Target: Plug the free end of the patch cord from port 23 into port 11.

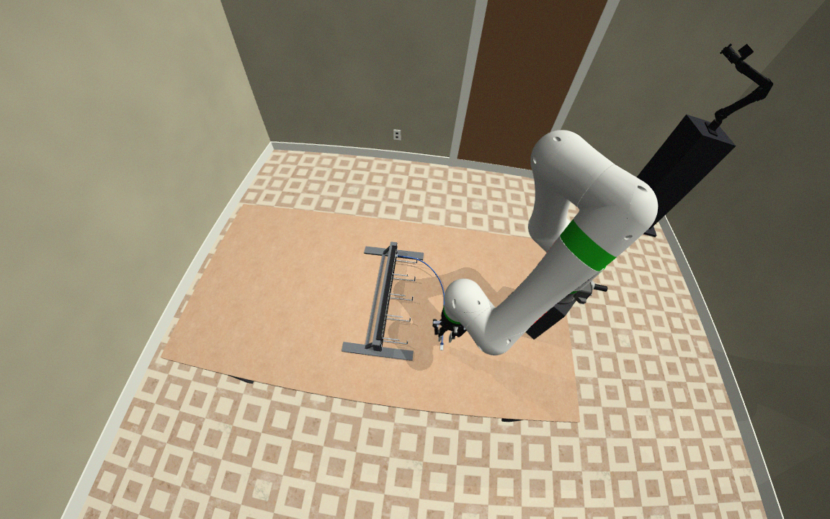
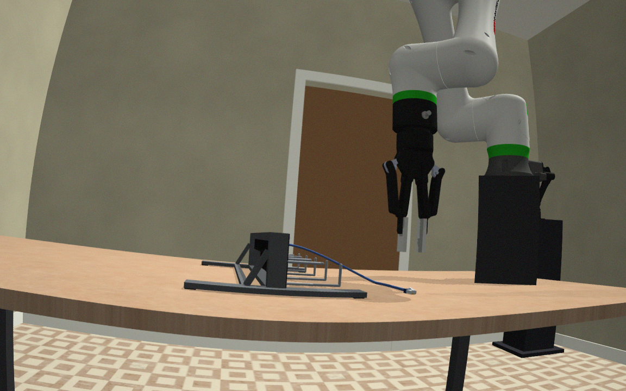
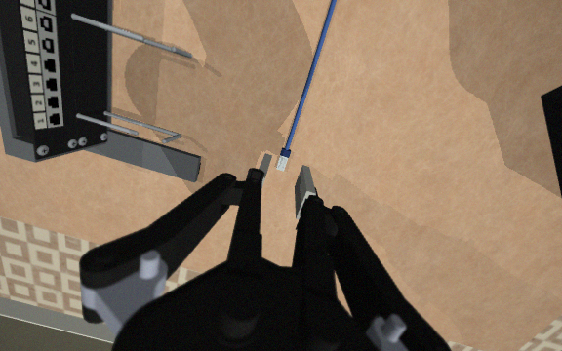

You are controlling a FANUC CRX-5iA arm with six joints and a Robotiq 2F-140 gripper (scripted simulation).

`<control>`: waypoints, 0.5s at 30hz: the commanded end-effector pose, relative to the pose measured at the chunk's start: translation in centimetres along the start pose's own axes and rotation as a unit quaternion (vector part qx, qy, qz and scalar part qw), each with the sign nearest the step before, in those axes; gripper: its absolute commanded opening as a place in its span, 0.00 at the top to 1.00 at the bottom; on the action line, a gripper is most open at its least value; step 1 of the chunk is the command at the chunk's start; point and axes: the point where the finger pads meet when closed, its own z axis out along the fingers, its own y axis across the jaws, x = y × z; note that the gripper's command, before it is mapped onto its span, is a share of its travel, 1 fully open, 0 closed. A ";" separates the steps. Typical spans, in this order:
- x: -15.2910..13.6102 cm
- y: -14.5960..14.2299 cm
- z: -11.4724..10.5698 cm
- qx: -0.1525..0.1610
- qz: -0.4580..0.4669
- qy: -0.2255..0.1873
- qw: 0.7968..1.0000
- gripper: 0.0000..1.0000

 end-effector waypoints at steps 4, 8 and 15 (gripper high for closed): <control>0.0 0.0 0.2 0.000 0.000 0.000 1.000 0.78; 0.0 0.0 0.4 0.000 0.000 0.000 1.000 0.78; 0.0 0.0 1.2 0.000 0.000 0.000 1.000 0.78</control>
